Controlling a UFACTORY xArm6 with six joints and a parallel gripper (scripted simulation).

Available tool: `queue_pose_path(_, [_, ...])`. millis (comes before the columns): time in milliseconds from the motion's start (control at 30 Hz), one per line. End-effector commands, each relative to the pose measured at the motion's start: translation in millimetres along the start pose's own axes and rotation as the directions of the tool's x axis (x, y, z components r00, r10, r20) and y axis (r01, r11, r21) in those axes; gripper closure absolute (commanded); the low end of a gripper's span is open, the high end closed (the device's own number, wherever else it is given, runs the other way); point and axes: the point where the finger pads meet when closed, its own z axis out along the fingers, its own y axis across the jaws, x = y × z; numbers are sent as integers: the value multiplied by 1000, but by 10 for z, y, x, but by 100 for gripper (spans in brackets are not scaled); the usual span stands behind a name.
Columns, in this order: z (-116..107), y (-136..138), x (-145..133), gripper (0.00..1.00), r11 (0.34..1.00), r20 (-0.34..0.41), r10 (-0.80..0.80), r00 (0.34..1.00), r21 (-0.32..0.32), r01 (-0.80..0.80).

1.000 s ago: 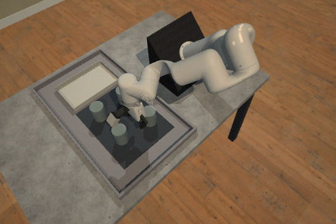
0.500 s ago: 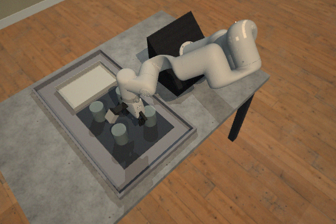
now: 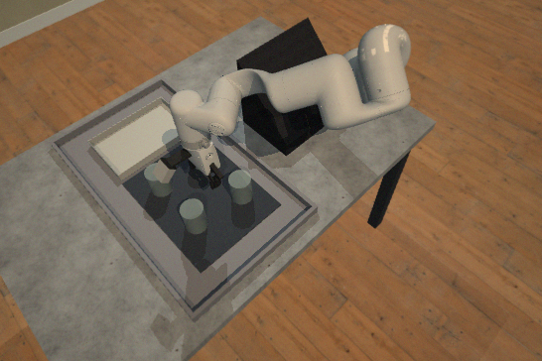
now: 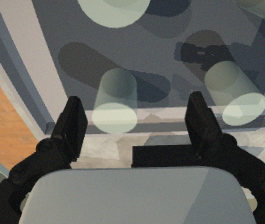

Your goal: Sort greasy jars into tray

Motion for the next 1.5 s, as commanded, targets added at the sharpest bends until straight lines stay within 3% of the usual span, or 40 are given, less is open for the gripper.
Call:
queue_pose_path(0, [-23,270,150,0,1000,-1,-2,1000,1,2])
queue_pose_path(533, [-23,1407,661,0,1000,-1,-2,1000,1,2])
queue_pose_path(600, [-23,1407,661,0,1000,-1,-2,1000,1,2])
queue_pose_path(700, [-23,1634,763,0,1000,-1,-2,1000,1,2])
queue_pose_path(800, [-23,1634,763,0,1000,-1,-2,1000,1,2])
queue_pose_path(1100, [527,1634,763,0,1000,-1,-2,1000,1,2])
queue_pose_path(1467, [547,1634,763,0,1000,-1,-2,1000,1,2])
